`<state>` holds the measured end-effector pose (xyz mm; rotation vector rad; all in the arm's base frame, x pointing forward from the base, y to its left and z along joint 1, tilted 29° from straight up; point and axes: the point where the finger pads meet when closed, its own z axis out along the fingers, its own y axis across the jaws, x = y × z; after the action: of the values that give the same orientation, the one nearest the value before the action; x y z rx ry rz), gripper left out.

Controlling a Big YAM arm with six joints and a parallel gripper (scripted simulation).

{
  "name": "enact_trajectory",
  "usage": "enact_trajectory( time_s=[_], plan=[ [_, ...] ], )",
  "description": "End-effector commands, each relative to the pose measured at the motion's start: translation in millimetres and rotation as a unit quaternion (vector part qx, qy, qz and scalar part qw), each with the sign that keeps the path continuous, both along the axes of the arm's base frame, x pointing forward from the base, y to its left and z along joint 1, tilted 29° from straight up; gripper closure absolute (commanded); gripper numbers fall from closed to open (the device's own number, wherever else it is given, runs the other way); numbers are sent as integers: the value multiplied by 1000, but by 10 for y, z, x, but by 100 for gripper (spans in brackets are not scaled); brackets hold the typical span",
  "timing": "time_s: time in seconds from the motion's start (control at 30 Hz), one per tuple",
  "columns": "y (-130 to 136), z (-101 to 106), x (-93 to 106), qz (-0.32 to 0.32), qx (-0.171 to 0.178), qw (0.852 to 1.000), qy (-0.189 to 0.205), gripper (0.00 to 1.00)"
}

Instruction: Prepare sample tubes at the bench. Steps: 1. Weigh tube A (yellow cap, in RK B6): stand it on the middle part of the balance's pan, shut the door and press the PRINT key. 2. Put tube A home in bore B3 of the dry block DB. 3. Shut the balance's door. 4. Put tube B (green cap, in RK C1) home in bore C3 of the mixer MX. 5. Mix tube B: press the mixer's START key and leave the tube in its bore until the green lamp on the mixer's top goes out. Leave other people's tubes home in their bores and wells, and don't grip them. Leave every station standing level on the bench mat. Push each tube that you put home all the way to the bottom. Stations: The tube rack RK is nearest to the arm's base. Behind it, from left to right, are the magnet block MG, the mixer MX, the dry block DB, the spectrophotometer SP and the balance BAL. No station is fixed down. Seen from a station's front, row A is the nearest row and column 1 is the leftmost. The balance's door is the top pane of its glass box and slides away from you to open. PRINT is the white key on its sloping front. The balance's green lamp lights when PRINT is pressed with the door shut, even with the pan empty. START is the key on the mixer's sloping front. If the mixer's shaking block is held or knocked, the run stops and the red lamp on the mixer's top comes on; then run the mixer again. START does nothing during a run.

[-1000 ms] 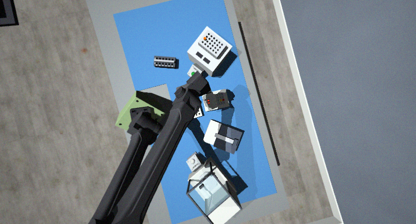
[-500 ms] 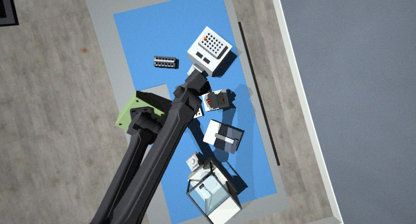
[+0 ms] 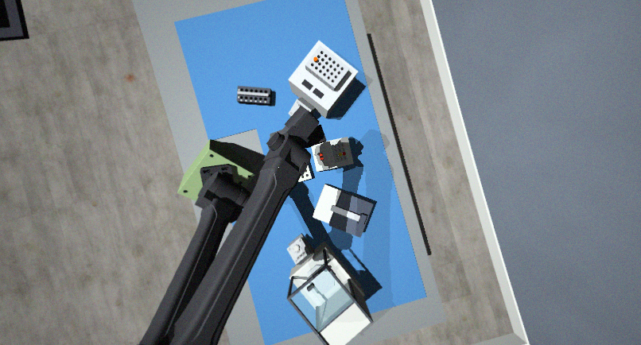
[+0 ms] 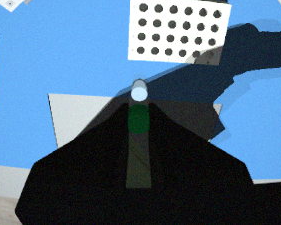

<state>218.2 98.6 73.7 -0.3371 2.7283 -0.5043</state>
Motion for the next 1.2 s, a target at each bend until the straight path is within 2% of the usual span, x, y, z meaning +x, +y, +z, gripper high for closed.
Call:
enact_trajectory(
  time_s=[0.0,0.87,0.9,0.97,1.17],
  plan=[
    [64,85,54,-4,8,1000,-8,91],
    [64,85,54,-4,8,1000,-8,91],
    [253,136,165,23,9,1000,-12,91],
    [403,106,242,30,7,999,-10,91],
    [718,53,401,62,-7,998,2,91]
  ],
)
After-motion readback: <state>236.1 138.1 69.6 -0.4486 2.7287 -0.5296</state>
